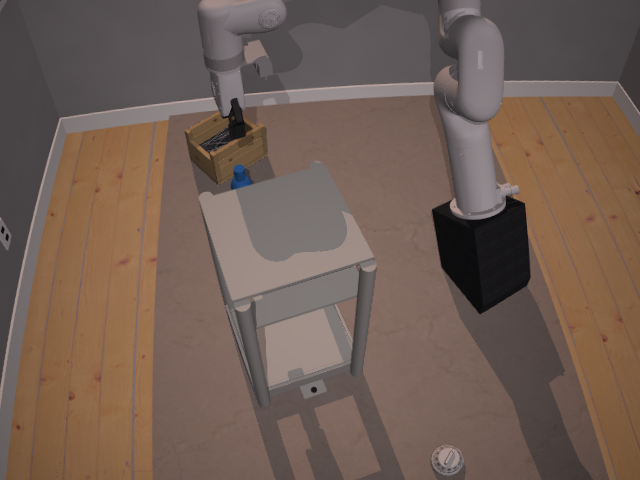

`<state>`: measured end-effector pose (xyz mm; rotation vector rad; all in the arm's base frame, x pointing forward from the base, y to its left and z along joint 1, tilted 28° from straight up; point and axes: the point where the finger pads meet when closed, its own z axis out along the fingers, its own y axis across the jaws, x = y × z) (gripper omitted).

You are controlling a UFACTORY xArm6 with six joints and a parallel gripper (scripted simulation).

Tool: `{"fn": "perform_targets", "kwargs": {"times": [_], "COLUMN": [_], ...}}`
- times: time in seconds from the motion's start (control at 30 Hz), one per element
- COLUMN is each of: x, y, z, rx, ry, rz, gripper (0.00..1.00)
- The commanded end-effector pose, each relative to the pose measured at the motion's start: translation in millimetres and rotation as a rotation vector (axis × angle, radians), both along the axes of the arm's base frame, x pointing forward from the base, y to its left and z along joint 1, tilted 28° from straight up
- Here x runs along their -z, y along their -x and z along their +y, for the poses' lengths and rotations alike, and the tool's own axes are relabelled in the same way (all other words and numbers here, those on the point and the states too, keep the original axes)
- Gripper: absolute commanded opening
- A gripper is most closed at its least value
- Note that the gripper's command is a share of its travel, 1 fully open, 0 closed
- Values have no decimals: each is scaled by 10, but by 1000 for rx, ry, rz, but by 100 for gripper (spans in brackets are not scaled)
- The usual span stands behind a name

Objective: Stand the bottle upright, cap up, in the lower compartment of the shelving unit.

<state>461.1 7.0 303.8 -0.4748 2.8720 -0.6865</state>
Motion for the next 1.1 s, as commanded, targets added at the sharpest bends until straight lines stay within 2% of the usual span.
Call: {"fn": "perform_targets", "kwargs": {"times": [0.0,0.77,1.07], "x": [-17,42,124], "y": [-6,37,98], "z": [5,32,73], "rx": [-1,13,34], "ry": [-1,-31,-74], "rz": [-4,9,28], "gripper": [70,70,70]}}
